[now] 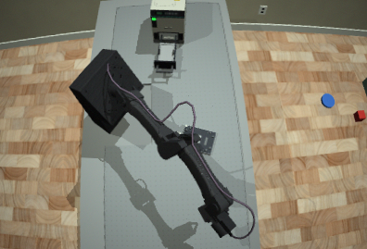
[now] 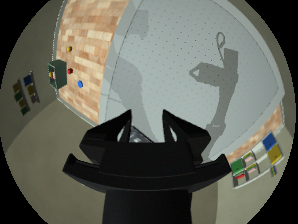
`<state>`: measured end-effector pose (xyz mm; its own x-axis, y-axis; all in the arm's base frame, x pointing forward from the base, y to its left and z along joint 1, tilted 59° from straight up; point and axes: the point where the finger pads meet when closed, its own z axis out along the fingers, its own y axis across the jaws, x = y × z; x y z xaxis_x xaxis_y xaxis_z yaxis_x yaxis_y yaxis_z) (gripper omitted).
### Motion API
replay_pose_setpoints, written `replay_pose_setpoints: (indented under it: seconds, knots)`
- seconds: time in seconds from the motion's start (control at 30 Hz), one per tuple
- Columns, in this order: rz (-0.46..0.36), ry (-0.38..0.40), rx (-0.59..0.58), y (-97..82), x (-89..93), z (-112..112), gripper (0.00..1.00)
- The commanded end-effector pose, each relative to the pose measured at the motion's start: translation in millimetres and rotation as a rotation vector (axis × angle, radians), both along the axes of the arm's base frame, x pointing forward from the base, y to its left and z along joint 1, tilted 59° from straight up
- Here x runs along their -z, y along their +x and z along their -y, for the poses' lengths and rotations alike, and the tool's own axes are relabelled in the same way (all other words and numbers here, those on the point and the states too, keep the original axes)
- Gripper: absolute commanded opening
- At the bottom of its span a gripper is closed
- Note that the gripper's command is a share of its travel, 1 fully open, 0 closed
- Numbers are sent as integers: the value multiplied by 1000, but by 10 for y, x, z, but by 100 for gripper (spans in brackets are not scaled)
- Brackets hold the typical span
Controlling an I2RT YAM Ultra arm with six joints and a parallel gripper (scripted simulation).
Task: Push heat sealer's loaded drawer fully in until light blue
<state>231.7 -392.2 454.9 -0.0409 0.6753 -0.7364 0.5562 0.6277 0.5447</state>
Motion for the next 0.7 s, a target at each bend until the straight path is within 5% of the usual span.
replay_pose_setpoints:
  seconds: [0.0, 0.27, 0.67]
  knots:
    - [-40, 9, -7, -12, 17, -41, 45]
    - [-27, 1, -1, 196, 95, -176, 45]
    - [-125, 58, -113, 487, 370, -285, 45]
